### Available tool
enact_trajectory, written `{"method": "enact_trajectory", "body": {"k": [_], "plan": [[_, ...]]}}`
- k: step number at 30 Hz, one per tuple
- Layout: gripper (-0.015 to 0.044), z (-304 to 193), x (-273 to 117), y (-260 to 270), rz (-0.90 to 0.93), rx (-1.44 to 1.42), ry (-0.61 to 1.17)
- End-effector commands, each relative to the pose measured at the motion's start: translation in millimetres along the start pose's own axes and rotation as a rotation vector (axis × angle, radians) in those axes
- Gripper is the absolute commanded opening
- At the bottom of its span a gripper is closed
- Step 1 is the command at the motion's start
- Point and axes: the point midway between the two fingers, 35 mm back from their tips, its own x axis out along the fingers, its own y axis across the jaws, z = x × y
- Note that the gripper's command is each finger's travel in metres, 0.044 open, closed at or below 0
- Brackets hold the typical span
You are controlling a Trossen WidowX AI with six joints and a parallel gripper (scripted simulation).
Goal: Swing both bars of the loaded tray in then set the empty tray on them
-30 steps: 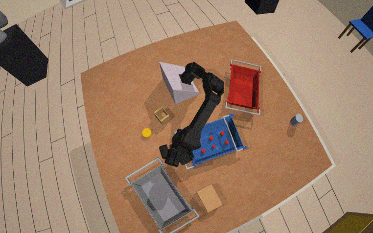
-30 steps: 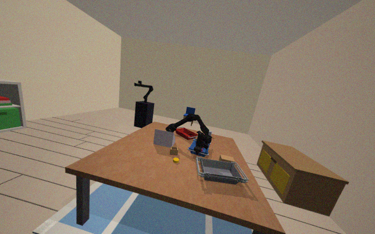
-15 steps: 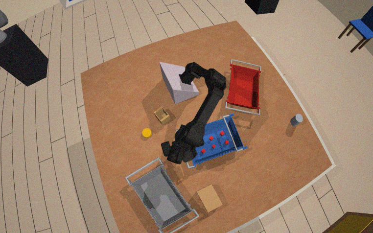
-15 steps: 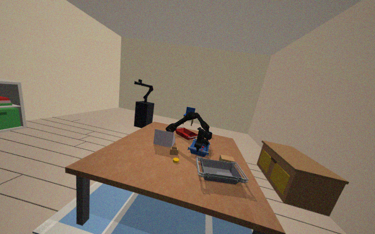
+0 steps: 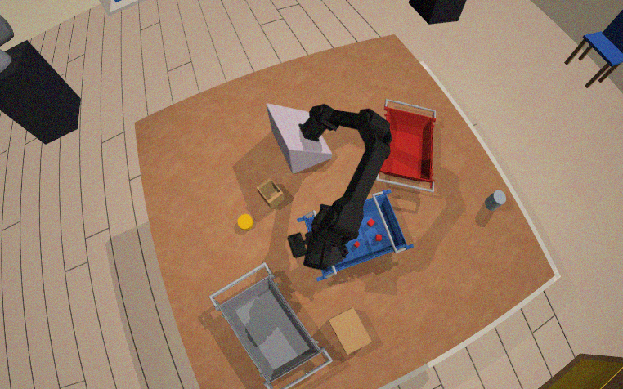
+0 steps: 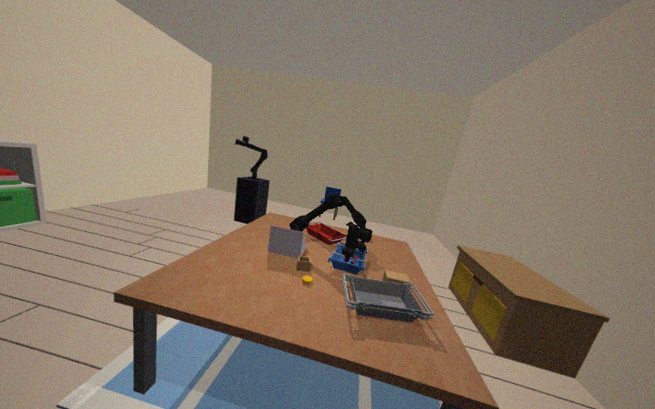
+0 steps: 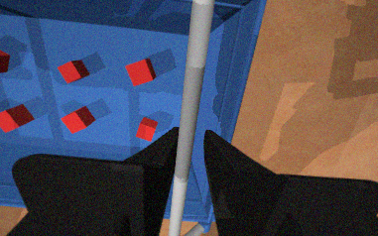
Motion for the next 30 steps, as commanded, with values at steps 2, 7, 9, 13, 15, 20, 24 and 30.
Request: {"method": "enact_trajectory", "body": {"k": [2, 7, 9, 13, 15, 20, 24, 30], "plan": [[0.0083, -1.0, 10.0, 11.0, 0.003, 0.004, 0.001], [0.0083, -0.1, -4.1, 9.0, 0.002, 0.004, 0.001], [0.0083, 0.2, -14.5, 7.7, 0.001, 0.004, 0.001], [0.0083, -0.3, -34.0, 5.5, 0.001, 0.004, 0.001], [0.0083, -0.3, -35.0, 5.4, 0.001, 0.004, 0.001], [0.0083, 0.5, -26.2, 5.8, 0.002, 0.008, -0.004], [0.0083, 0.5, -26.2, 5.8, 0.002, 0.008, -0.004], [0.0083, 0.5, -26.2, 5.8, 0.002, 0.008, -0.004]]}}
